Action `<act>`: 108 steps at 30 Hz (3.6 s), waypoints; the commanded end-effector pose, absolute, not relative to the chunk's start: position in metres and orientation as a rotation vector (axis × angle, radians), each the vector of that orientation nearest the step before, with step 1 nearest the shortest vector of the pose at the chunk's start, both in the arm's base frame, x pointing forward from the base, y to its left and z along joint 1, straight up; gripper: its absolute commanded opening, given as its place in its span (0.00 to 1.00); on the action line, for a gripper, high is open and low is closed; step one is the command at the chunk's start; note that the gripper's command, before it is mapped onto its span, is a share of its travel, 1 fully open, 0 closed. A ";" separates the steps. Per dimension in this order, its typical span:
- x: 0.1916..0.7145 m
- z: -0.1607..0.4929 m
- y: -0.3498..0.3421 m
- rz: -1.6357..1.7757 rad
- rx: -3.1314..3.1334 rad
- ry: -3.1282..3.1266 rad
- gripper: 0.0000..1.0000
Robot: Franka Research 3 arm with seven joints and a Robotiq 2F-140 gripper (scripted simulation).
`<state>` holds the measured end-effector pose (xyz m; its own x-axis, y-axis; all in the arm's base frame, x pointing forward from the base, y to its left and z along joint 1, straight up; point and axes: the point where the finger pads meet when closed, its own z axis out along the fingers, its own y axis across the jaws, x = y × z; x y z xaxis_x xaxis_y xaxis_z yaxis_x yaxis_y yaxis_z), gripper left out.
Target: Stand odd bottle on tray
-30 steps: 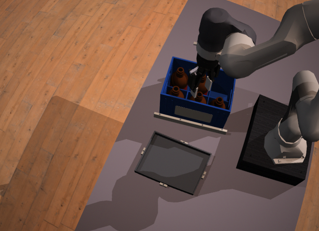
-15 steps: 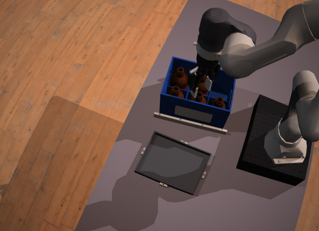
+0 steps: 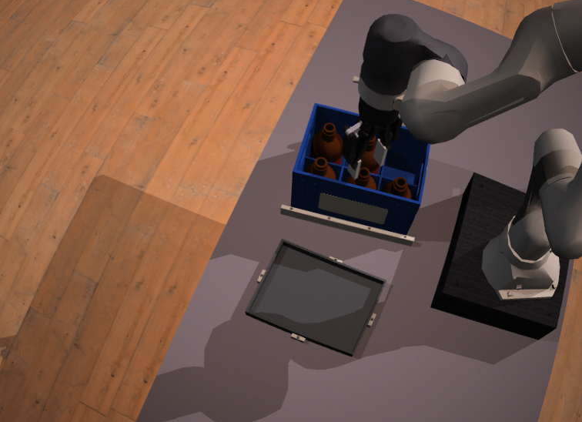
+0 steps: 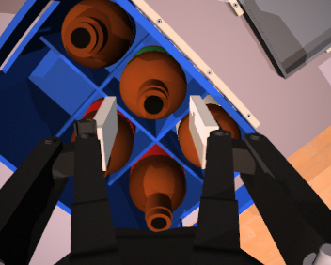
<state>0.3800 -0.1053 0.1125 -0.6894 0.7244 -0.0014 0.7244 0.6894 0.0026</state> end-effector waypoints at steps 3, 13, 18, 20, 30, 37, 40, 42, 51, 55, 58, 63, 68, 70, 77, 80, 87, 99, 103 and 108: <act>0.380 0.112 -0.105 0.007 1.236 2.885 0.44; 0.380 0.112 -0.105 0.007 1.236 2.885 0.44; 0.380 0.112 -0.105 0.007 1.236 2.885 0.44; 0.380 0.112 -0.105 0.007 1.236 2.885 0.44; 0.381 0.112 -0.105 0.007 1.236 2.885 0.44; 0.381 0.112 -0.105 0.007 1.236 2.885 0.44; 0.381 0.112 -0.105 0.007 1.236 2.885 0.44; 0.381 0.112 -0.105 0.007 1.236 2.885 0.44; 0.381 0.112 -0.105 0.007 1.236 2.885 0.44; 0.381 0.112 -0.105 0.007 1.236 2.885 0.44; 0.381 0.112 -0.105 0.007 1.236 2.885 0.44; 0.381 0.112 -0.105 0.007 1.236 2.885 0.44; 0.381 0.112 -0.105 0.007 1.236 2.885 0.44; 0.381 0.112 -0.105 0.007 1.236 2.885 0.44; 0.381 0.112 -0.105 0.007 1.236 2.885 0.44; 0.381 0.111 -0.105 0.007 1.236 2.885 0.44; 0.381 0.107 -0.105 0.007 1.236 2.885 0.44; 0.381 0.094 -0.105 0.007 1.236 2.885 0.44; 0.381 0.091 -0.105 0.007 1.236 2.885 0.44; 0.381 0.085 -0.105 0.007 1.236 2.885 0.44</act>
<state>0.3791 -0.1054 0.0885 -0.6869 0.7268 0.0019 0.7268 0.6869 -0.0022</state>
